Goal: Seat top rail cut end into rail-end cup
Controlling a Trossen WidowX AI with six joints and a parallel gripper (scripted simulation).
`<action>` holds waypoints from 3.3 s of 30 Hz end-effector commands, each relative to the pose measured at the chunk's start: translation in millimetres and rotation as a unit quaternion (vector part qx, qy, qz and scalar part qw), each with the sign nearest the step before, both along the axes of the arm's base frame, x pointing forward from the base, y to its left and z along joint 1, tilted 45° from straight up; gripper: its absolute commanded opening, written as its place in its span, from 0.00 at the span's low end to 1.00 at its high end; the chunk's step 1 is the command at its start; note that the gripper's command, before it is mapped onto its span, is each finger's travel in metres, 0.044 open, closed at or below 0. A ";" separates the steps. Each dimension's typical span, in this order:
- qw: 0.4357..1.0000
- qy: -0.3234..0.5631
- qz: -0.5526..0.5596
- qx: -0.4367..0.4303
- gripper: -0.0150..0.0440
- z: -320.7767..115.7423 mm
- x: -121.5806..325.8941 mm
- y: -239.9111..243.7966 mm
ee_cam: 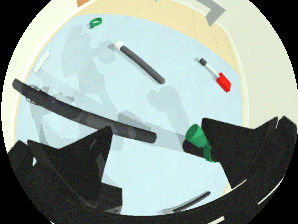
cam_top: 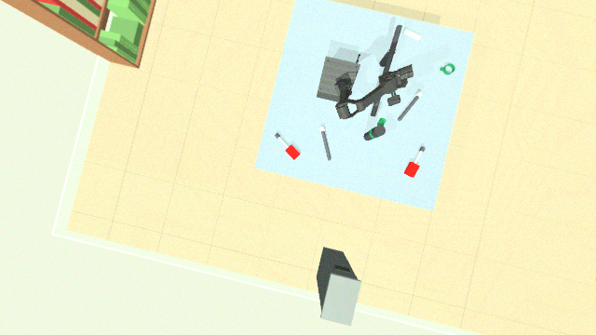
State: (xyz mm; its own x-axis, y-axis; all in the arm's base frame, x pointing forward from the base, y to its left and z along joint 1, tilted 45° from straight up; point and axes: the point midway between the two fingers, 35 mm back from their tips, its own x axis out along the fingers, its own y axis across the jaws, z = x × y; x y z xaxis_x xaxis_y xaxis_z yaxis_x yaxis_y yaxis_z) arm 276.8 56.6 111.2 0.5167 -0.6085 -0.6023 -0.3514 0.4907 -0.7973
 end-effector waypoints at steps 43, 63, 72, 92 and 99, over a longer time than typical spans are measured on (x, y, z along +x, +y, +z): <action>0.904 0.261 0.200 -0.271 1.00 23.0 6.0 -128.3; 0.905 0.262 0.200 -0.268 1.00 6.8 23.7 -149.0; 0.905 0.261 0.200 -0.269 1.00 -0.2 30.7 -160.0; 0.904 0.260 0.200 -0.273 0.78 -10.1 39.2 -177.9; 0.904 0.260 0.200 -0.273 0.47 -10.1 39.2 -177.9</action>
State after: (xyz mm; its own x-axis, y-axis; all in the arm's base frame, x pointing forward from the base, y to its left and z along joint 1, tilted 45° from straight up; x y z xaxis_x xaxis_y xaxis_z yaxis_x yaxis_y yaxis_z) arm 315.7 -121.5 101.6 0.4916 -0.7189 -0.4915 -0.8101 -0.1704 -0.5609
